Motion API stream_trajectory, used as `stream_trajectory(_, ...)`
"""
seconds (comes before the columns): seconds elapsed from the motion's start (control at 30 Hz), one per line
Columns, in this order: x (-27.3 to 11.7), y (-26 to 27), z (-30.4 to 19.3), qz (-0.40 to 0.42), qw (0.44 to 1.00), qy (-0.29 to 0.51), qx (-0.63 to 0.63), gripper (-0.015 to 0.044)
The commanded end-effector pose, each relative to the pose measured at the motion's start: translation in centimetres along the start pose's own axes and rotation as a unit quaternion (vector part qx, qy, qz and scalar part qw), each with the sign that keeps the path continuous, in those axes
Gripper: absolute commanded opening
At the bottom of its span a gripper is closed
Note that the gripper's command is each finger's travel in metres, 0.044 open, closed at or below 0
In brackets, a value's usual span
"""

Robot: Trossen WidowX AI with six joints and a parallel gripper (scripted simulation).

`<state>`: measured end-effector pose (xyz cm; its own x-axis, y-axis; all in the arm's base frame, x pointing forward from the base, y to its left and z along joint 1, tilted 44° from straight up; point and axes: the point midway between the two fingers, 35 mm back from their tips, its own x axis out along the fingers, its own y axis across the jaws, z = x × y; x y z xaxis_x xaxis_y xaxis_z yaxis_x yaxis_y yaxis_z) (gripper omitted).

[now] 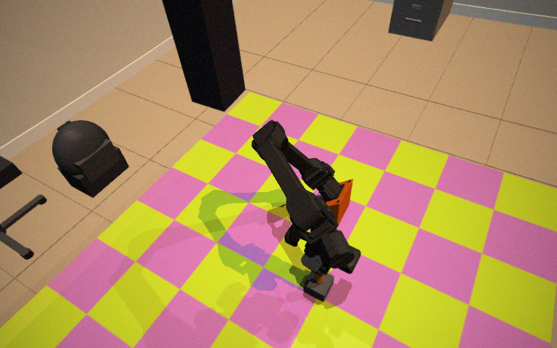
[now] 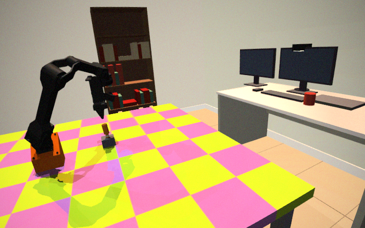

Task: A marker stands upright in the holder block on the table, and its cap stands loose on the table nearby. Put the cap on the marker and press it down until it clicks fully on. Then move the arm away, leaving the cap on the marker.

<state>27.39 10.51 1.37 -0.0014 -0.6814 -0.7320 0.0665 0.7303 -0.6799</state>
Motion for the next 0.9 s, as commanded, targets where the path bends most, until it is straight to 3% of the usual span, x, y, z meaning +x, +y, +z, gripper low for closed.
stream_trajectory(0.0,0.0,0.0,0.0,0.0,1.0,0.0,-0.002,0.0)
stream_trajectory(0.87,3.1,0.0,0.0,0.0,1.0,-0.001,-0.002,0.0)
